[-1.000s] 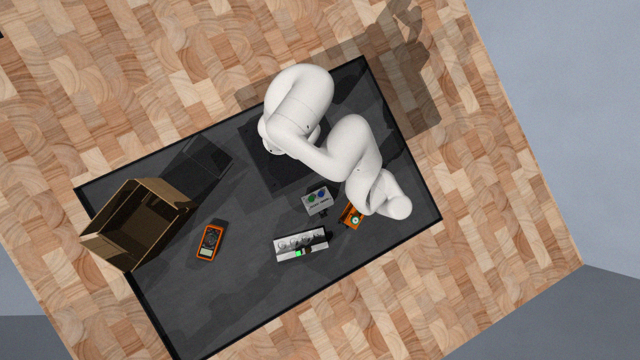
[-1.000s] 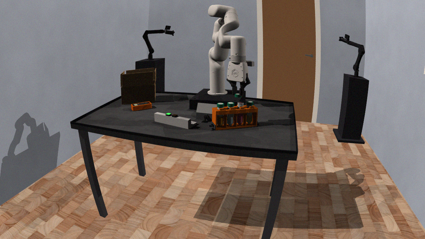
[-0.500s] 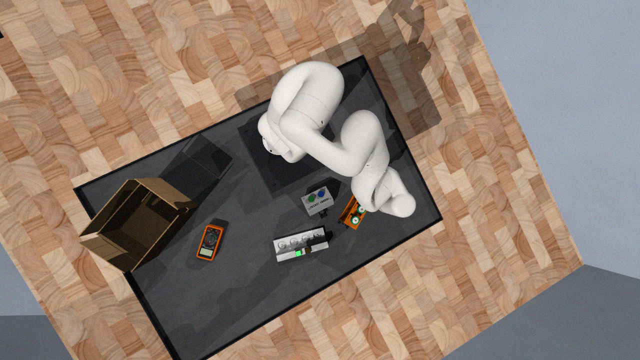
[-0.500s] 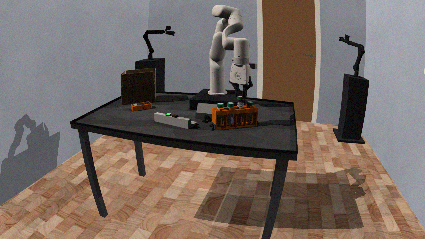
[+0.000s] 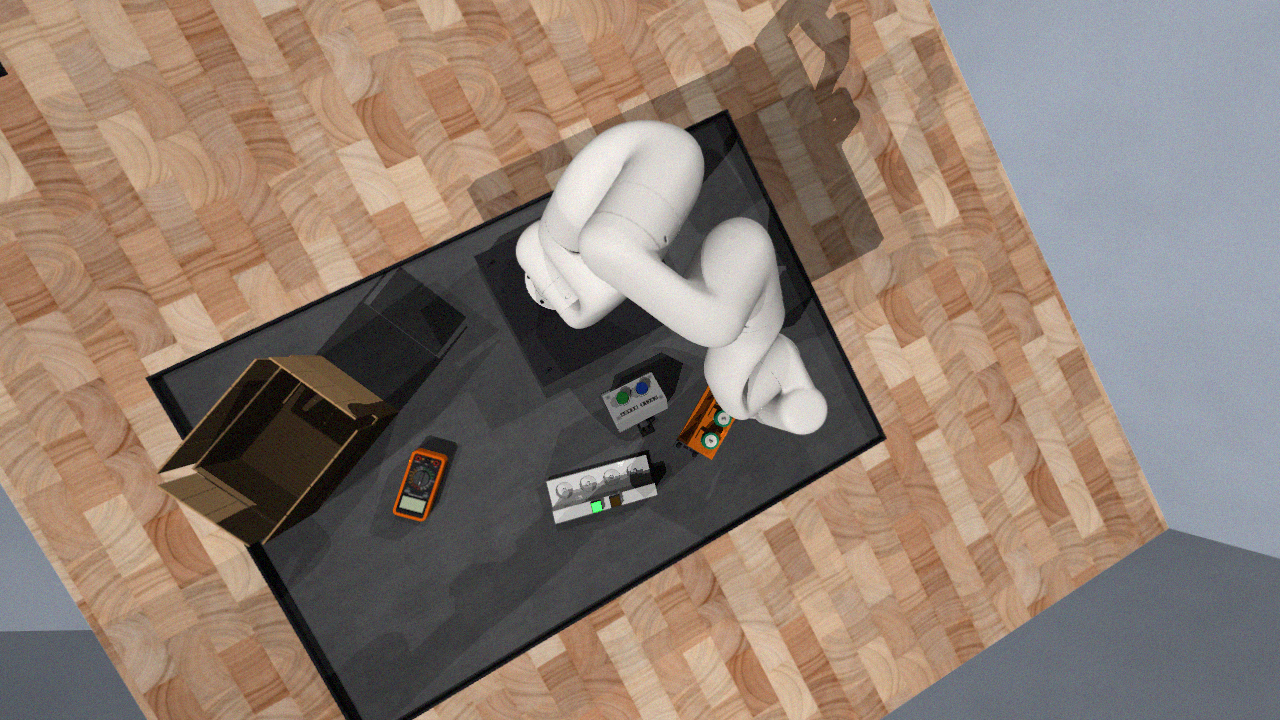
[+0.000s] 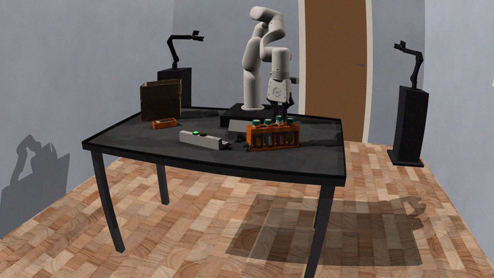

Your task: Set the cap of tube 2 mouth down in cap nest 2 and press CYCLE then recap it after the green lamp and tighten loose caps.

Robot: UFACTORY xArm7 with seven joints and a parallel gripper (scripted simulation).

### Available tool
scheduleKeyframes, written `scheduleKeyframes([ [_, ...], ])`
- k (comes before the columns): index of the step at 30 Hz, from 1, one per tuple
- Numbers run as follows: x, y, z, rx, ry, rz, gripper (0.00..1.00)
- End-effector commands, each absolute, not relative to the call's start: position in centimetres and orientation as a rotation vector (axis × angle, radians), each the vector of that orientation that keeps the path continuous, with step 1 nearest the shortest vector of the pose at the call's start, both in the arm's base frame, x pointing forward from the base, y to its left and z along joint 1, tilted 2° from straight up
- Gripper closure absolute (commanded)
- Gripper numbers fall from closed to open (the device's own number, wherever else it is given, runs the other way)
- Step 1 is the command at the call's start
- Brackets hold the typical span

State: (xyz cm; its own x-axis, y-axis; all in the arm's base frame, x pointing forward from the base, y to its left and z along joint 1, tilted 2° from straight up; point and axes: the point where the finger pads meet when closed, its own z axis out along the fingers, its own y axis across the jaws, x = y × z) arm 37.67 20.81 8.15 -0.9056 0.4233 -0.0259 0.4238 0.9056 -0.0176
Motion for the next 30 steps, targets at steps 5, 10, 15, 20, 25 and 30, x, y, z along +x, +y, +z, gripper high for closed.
scheduleKeyframes([
  [5,37.8,20.9,8.2,0.677,3.044,-0.032,1.0],
  [10,37.8,20.9,7.9,0.677,3.044,-0.032,1.0],
  [15,37.8,20.9,7.8,0.677,3.044,-0.032,1.0],
  [20,37.8,20.9,7.6,0.677,3.044,-0.032,1.0],
  [25,37.8,20.9,7.4,0.677,3.044,-0.032,1.0],
  [30,37.8,20.9,7.2,0.677,3.044,-0.032,1.0],
])
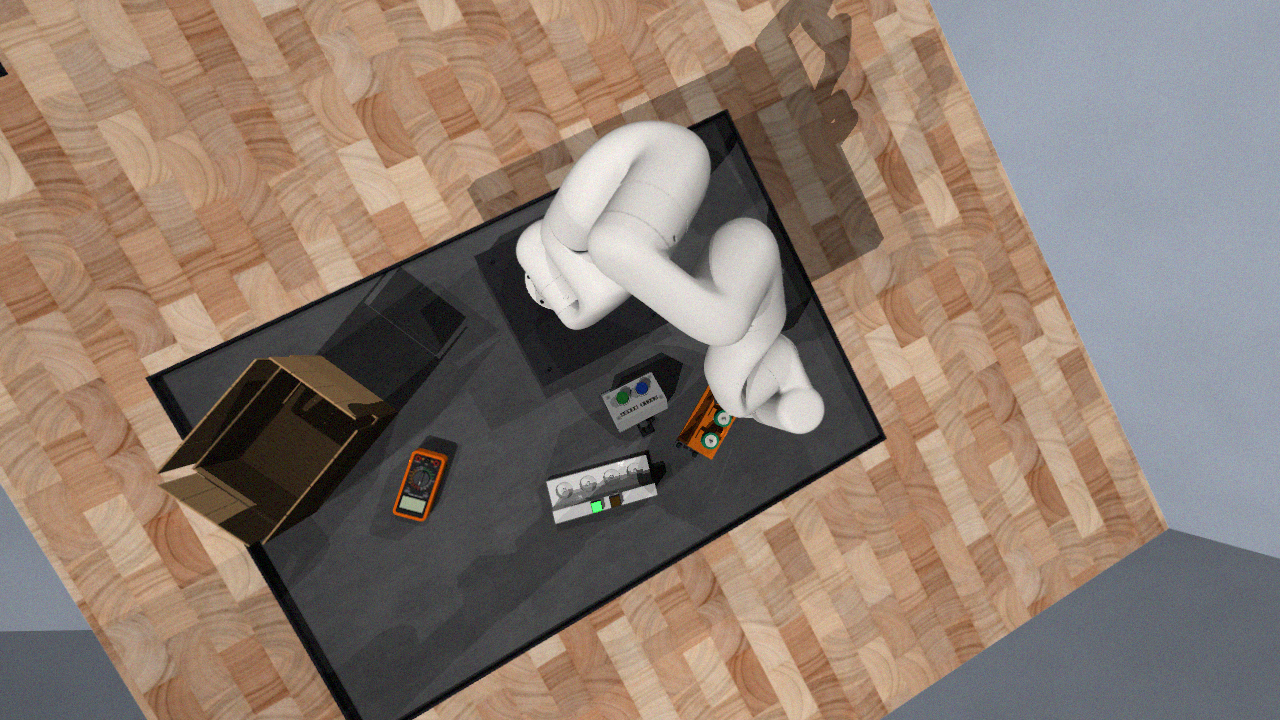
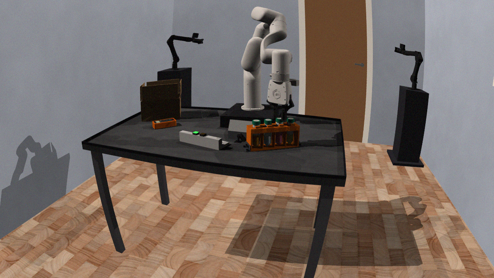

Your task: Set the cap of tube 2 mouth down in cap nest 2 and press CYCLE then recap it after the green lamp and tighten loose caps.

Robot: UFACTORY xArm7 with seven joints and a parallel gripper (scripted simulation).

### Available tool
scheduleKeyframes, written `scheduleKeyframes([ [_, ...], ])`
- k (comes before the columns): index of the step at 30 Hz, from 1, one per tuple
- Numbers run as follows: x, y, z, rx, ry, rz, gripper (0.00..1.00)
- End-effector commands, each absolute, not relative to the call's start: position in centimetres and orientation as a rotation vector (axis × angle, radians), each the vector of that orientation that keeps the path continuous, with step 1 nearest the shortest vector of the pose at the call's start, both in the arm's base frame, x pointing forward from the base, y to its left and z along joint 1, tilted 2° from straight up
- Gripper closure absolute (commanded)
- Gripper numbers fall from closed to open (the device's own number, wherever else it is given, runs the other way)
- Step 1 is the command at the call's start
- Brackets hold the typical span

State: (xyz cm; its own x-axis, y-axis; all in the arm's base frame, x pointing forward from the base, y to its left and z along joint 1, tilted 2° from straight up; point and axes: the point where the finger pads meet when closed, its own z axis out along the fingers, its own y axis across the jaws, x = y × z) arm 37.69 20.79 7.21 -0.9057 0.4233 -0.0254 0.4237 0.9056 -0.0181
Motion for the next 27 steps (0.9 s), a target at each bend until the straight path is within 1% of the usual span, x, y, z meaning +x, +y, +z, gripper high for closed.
scheduleKeyframes([
  [1,37.81,20.86,7.23,0.677,3.044,-0.032,1.0],
  [8,37.82,20.86,7.23,0.677,3.044,-0.032,1.0],
  [9,37.82,20.86,7.23,0.677,3.044,-0.032,0.54],
  [27,37.82,20.86,7.24,0.677,3.044,-0.032,0.54],
])
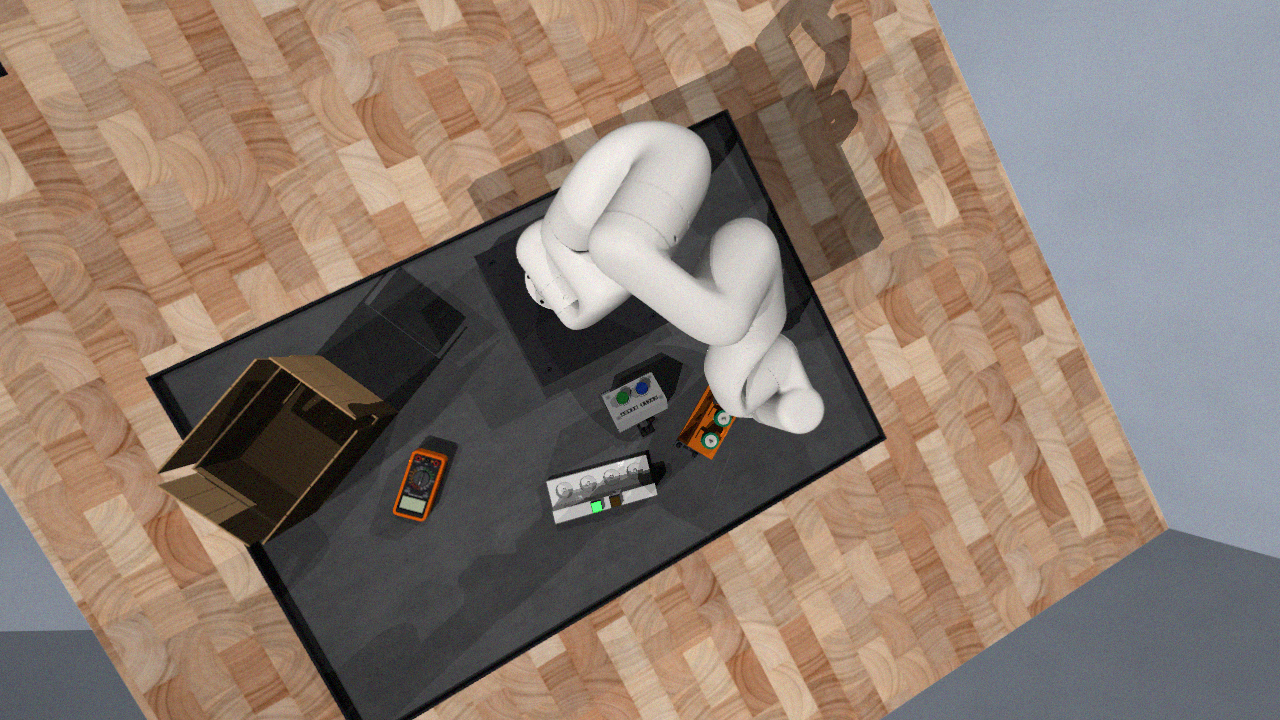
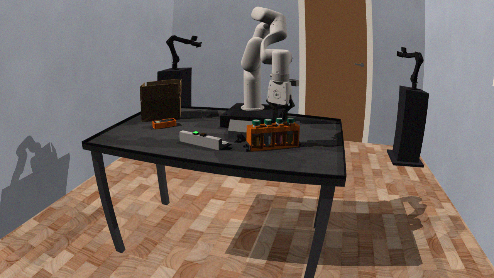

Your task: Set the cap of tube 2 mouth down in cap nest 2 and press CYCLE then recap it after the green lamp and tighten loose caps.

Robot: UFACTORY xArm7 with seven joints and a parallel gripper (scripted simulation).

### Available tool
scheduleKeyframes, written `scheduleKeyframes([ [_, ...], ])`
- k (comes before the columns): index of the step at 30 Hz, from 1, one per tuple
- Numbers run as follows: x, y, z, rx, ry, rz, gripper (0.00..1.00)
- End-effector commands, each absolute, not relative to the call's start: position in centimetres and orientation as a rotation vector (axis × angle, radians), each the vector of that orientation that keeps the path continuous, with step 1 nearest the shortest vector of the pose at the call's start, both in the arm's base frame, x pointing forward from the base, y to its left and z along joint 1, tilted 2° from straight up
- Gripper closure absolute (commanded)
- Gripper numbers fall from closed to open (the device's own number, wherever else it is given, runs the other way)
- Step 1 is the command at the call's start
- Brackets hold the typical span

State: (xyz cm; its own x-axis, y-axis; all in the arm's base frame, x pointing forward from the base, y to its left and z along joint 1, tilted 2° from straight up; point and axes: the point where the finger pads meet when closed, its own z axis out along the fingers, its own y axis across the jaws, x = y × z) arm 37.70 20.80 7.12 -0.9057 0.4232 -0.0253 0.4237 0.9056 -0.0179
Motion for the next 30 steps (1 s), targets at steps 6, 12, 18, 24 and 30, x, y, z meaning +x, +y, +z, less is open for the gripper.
scheduleKeyframes([
  [6,37.83,20.86,7.03,0.917,2.979,-0.029,0.54],
  [12,37.83,20.85,6.73,0.971,2.961,-0.028,0.54],
  [18,37.83,20.84,6.53,0.971,2.961,-0.028,0.54],
  [24,37.83,20.84,6.5,0.971,2.961,-0.028,1.0],
  [30,37.83,20.84,6.5,0.971,2.961,-0.028,1.0],
])
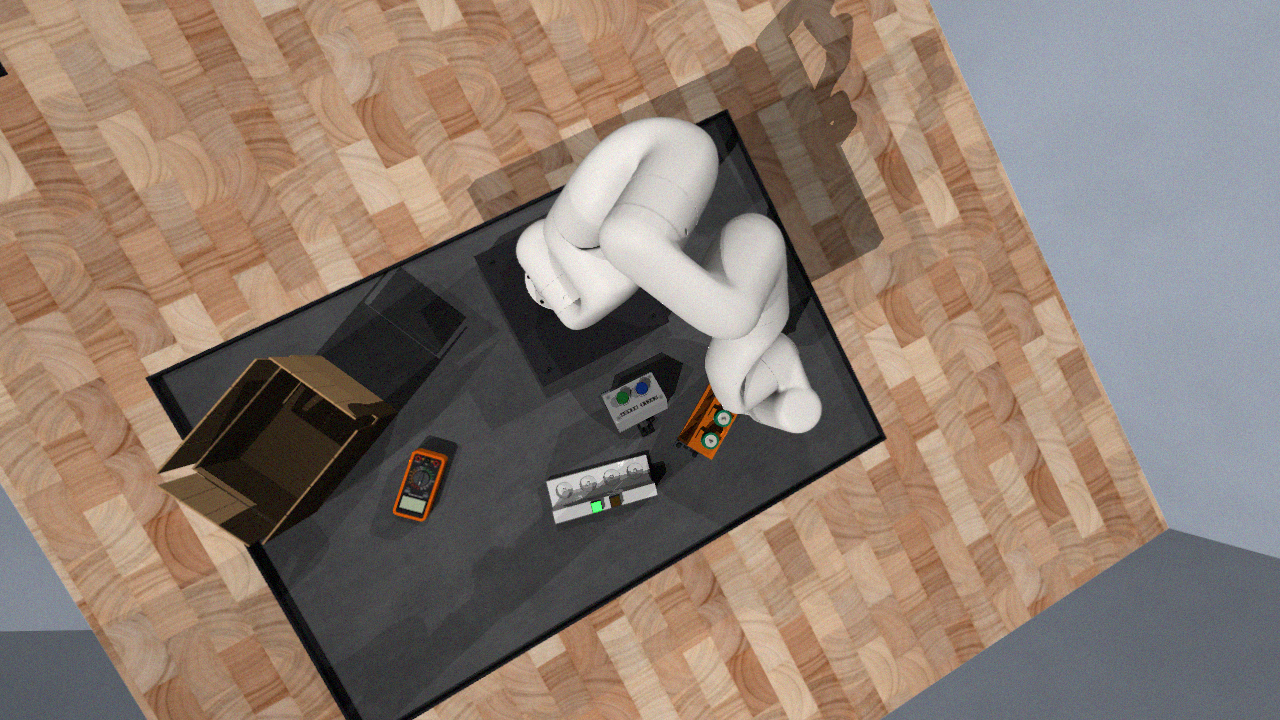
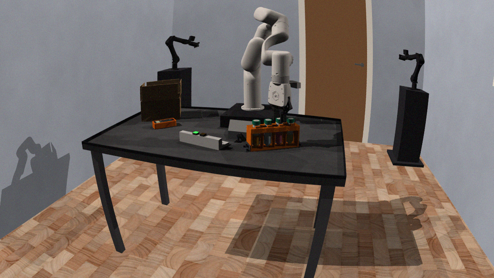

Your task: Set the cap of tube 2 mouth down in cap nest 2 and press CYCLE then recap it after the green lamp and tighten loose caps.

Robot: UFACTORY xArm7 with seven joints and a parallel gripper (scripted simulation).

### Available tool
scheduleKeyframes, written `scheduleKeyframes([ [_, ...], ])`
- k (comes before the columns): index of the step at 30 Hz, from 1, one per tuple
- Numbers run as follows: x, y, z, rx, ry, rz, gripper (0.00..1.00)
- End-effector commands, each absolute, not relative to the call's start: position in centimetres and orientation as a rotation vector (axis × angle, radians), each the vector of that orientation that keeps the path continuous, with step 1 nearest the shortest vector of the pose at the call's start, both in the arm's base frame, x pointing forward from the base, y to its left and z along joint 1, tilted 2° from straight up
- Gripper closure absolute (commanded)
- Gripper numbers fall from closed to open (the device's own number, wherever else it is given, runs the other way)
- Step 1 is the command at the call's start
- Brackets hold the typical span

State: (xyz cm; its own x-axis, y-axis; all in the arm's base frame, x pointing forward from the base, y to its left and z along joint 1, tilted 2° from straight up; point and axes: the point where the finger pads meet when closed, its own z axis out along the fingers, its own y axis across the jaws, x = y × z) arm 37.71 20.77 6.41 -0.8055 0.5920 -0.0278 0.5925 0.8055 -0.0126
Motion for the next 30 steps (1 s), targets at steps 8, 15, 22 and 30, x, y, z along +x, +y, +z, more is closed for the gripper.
scheduleKeyframes([
  [8,37.83,20.84,6.49,1.02,2.944,-0.028,1.0],
  [15,37.84,20.84,6.45,1.355,2.804,-0.023,1.0],
  [22,37.84,20.83,6.43,1.584,2.68,-0.019,1.0],
  [30,37.84,20.83,6.39,1.925,2.445,-0.013,1.0],
])
